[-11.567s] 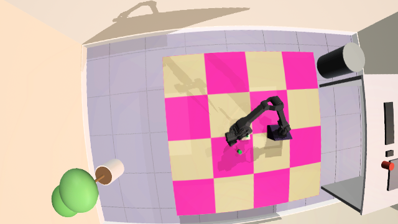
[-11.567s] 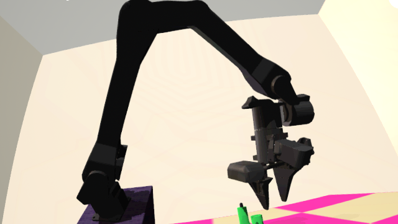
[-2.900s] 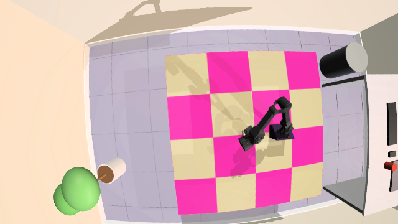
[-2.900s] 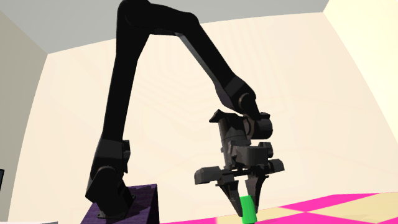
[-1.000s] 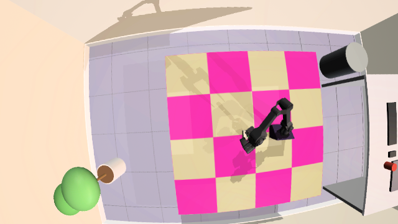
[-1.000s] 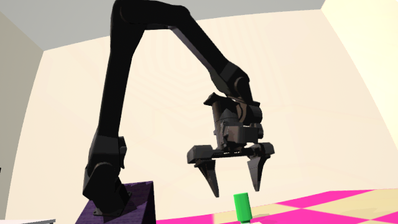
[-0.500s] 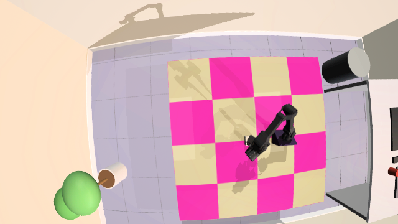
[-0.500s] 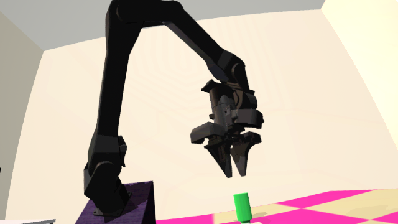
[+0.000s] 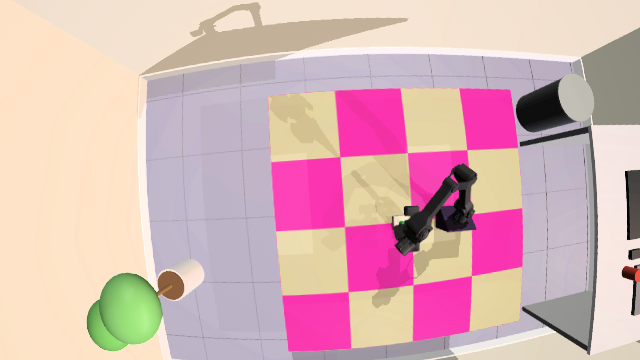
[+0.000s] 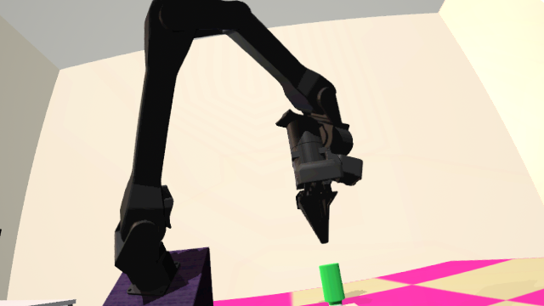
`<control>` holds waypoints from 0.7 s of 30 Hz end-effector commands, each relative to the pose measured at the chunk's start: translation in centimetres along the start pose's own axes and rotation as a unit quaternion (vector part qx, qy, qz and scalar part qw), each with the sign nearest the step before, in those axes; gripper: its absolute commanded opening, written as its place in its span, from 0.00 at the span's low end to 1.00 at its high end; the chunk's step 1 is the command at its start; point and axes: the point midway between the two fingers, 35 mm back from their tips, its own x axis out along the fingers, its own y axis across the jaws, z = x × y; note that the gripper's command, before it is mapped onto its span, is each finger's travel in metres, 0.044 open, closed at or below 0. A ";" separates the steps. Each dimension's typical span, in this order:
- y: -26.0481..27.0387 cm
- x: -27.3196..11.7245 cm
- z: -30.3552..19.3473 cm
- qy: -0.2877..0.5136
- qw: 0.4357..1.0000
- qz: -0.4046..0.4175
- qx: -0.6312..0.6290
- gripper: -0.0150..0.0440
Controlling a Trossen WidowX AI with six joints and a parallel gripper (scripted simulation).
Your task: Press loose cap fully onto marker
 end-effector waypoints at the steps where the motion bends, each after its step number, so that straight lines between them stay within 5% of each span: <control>1: 0.0 0.1 0.0 -0.001 1.000 -0.002 -0.017 0.25; 21: -0.1 2.6 0.0 -0.001 1.000 -0.002 -0.017 0.25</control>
